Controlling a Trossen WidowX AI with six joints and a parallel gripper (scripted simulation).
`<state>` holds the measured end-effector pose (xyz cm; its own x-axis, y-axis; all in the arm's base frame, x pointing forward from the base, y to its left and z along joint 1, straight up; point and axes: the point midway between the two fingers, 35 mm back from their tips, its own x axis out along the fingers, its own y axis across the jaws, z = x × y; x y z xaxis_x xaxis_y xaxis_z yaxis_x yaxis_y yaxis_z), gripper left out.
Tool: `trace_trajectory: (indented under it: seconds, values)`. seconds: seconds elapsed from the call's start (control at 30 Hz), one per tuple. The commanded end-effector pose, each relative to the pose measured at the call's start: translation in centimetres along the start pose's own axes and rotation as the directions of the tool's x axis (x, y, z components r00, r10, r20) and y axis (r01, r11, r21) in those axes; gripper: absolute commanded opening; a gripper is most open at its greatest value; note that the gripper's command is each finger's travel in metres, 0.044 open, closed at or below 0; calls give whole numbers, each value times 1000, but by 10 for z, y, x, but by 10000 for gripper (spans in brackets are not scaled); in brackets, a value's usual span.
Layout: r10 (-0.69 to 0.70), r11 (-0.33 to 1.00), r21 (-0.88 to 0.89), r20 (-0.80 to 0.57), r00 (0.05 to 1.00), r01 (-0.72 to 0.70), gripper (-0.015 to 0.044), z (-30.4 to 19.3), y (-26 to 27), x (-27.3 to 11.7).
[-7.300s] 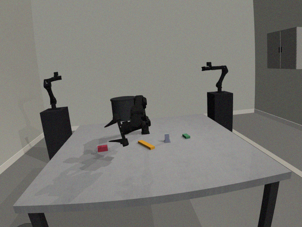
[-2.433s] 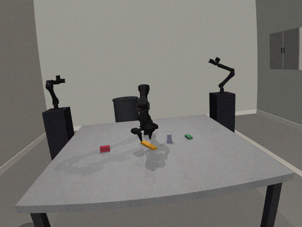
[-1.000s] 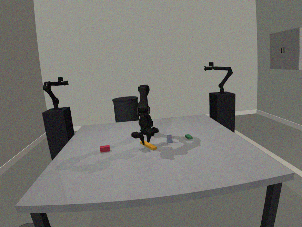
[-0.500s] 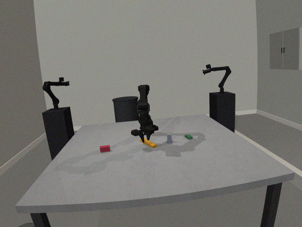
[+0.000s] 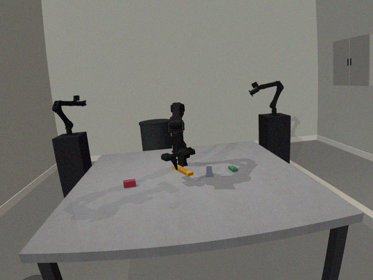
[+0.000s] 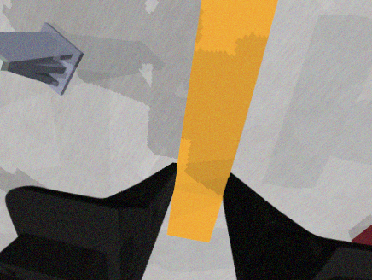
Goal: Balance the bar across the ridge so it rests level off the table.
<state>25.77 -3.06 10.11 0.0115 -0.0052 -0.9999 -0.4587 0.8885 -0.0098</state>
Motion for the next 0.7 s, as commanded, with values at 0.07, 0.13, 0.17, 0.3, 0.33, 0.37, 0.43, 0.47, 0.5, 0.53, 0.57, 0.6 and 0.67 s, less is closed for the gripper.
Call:
trace_trajectory:
  seconds: [0.07,0.13,0.17,0.3,0.33,0.37,0.43,0.47,0.5,0.53,0.57,0.6,0.67]
  values:
    - [-3,1000,-2,9,1000,3,0,0,0,-19]
    - [-3,1000,-2,10,1000,3,0,0,1,-25]
    - [-3,1000,-3,10,1000,3,0,0,1,-27]
    - [-3,1000,-3,10,1000,3,0,-2,2,-38]
    - [-3,1000,-3,10,1000,3,0,-2,2,-40]
    - [-3,1000,-3,10,1000,3,0,-2,2,-43]
    - [-2,1000,-3,10,1000,2,0,-3,3,-48]
    - [-2,1000,-3,10,1000,2,0,-4,3,-50]
    - [-2,1000,-3,10,1000,2,0,-4,3,-52]
    - [-2,1000,-3,10,1000,2,0,-4,3,-52]
    - [-2,1000,-1,10,1000,2,0,-4,4,-52]
    - [-2,1000,6,10,1000,2,0,-3,5,-52]
    - [-2,1000,31,11,1000,1,0,1,12,-52]
